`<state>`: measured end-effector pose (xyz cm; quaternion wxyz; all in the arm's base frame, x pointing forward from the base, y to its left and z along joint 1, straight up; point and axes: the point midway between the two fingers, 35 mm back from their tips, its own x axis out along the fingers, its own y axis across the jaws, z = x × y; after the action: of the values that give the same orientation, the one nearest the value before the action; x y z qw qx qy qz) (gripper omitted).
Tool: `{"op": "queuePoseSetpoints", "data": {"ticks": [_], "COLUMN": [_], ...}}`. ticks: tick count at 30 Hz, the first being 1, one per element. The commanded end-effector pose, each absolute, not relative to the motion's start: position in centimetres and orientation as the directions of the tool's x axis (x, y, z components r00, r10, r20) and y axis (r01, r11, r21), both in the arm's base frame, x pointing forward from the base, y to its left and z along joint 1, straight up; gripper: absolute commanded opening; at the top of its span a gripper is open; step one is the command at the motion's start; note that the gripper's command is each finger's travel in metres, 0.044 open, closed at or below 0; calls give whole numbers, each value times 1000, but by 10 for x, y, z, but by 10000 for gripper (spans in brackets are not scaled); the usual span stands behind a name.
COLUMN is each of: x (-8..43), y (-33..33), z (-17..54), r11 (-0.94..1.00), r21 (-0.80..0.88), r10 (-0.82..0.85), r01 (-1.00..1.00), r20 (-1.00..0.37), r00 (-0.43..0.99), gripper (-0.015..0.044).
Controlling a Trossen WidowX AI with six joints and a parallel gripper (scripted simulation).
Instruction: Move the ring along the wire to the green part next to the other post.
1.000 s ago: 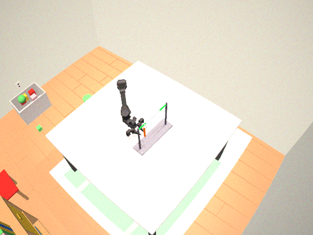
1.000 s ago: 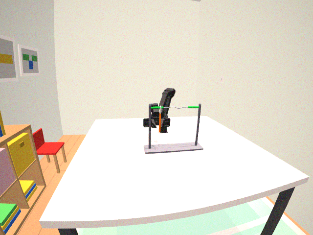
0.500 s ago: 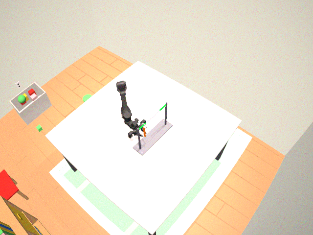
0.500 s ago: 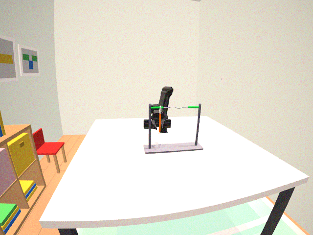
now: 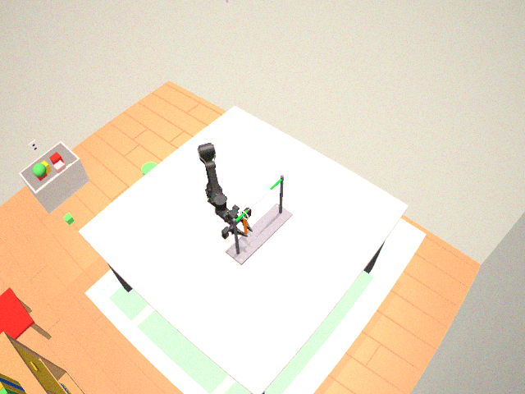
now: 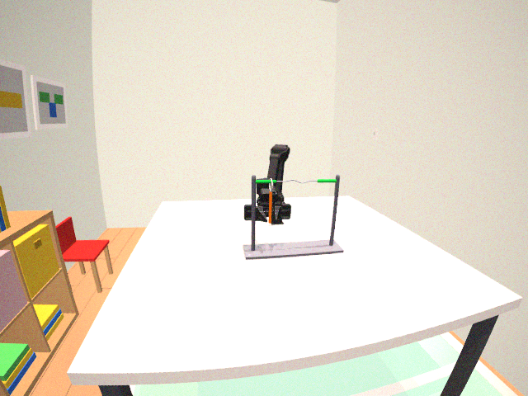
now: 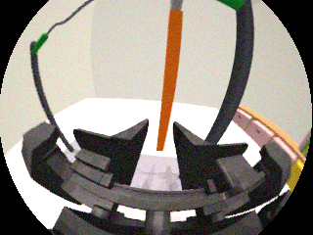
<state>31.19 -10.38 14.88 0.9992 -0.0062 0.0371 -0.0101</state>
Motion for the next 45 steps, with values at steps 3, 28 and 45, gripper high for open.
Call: {"op": "queuePoseSetpoints", "data": {"ticks": [3, 28, 45], "x": [314, 314, 314], "y": [-104, -104, -103], "z": [149, 148, 163], "r11": [1000, 1000, 1000], "r21": [-9, -13, -12], "r10": [-25, -21, -27], "r01": [24, 20, 26], "r20": [-72, -73, -73], "r00": [997, 997, 997], "gripper": [160, -142, -150]}}
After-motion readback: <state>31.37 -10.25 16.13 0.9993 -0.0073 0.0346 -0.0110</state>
